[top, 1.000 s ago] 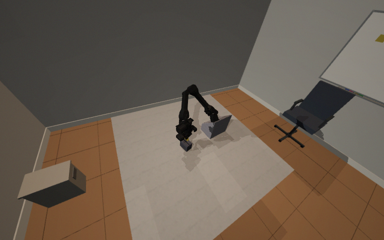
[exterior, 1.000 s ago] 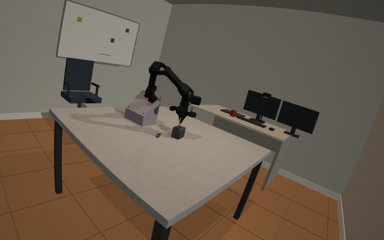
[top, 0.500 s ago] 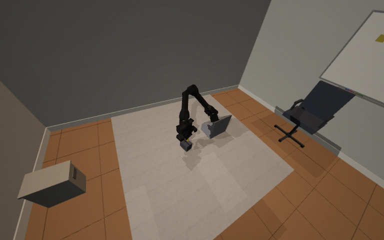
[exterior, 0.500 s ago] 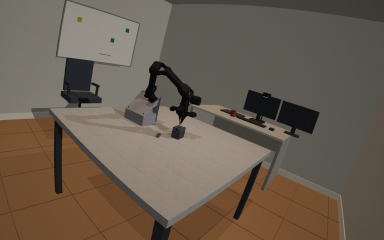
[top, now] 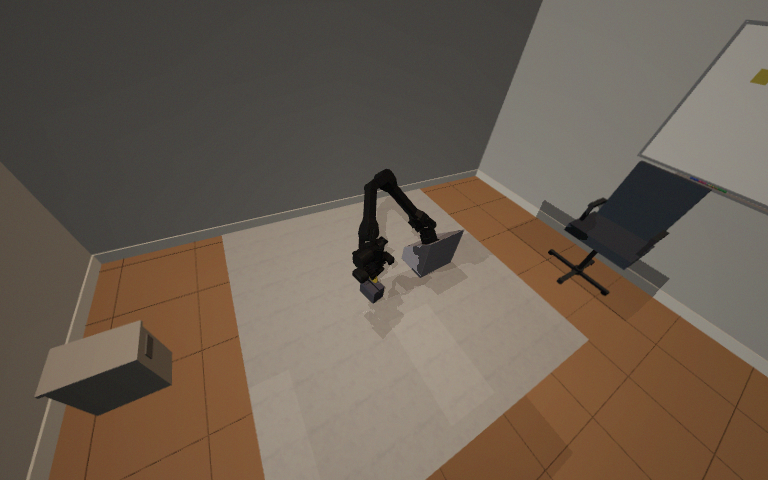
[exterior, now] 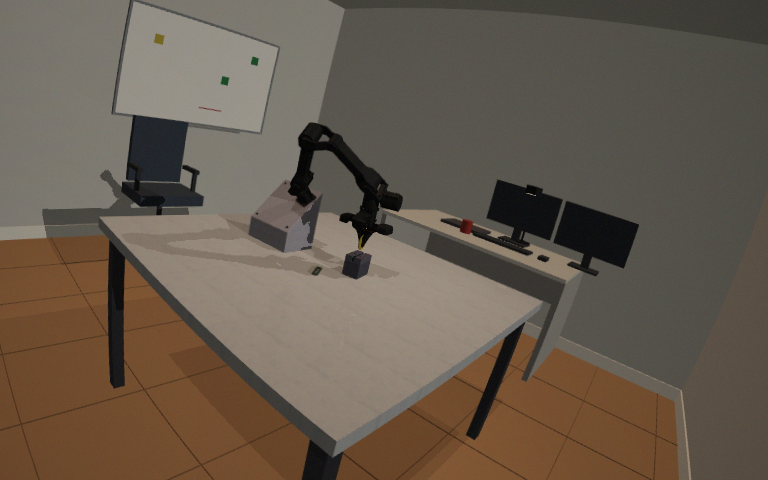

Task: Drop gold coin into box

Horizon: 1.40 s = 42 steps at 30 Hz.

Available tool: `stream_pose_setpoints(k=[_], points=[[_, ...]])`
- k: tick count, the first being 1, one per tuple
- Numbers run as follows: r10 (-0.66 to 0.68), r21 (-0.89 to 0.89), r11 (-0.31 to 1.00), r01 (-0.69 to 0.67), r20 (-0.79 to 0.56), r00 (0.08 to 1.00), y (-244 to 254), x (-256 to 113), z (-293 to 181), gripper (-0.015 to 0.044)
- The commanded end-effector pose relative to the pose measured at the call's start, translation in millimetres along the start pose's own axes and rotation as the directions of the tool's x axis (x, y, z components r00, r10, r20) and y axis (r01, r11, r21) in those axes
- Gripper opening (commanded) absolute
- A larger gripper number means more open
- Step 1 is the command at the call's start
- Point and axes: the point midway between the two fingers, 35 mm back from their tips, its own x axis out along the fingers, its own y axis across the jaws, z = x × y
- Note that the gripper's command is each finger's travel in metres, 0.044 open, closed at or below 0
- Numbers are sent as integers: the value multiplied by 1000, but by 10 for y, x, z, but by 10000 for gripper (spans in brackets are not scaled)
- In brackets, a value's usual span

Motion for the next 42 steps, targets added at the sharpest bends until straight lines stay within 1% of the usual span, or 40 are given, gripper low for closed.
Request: stream_pose_setpoints(k=[1,42], points=[[-3,-9,1000,3,1,1000,-12,26,-4,0],[-3,-15,1000,3,1,1000,-20,174,-6,0]])
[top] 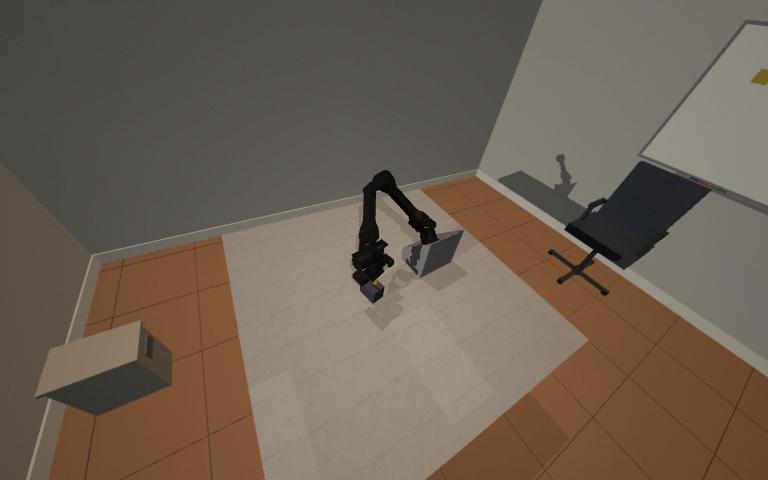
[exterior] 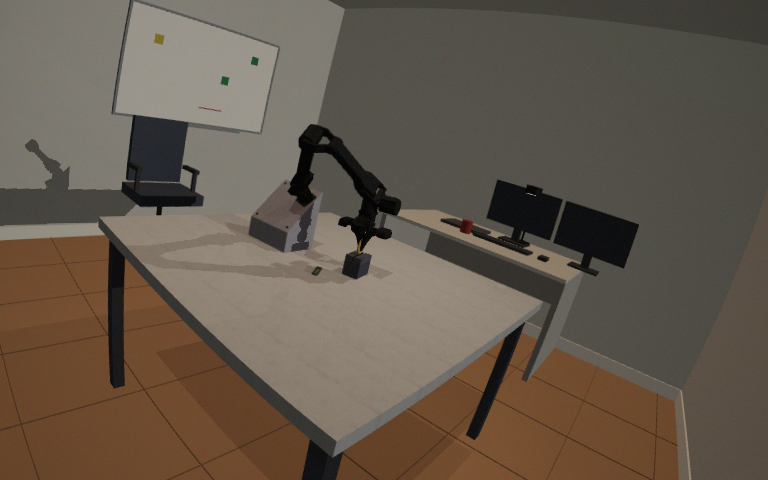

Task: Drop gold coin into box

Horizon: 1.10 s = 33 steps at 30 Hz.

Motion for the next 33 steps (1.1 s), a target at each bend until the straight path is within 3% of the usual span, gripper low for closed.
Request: stream_pose_setpoints(k=[1,5,11,20,28,30,33], points=[[-5,-9,1000,5,3,1000,-7,28,-4,0],[-5,-11,1000,5,3,1000,-12,42,-7,0],[0,0,1000,0,0,1000,1,17,-1,158],[0,0,1000,0,0,1000,1,17,-1,161],[0,-2,1000,0,-1,1000,4,-193,-6,371],[-3,-10,1000,3,2,1000,-14,-421,-12,423],[-5,-14,1000,5,5,1000,-32,-544,-12,440]])
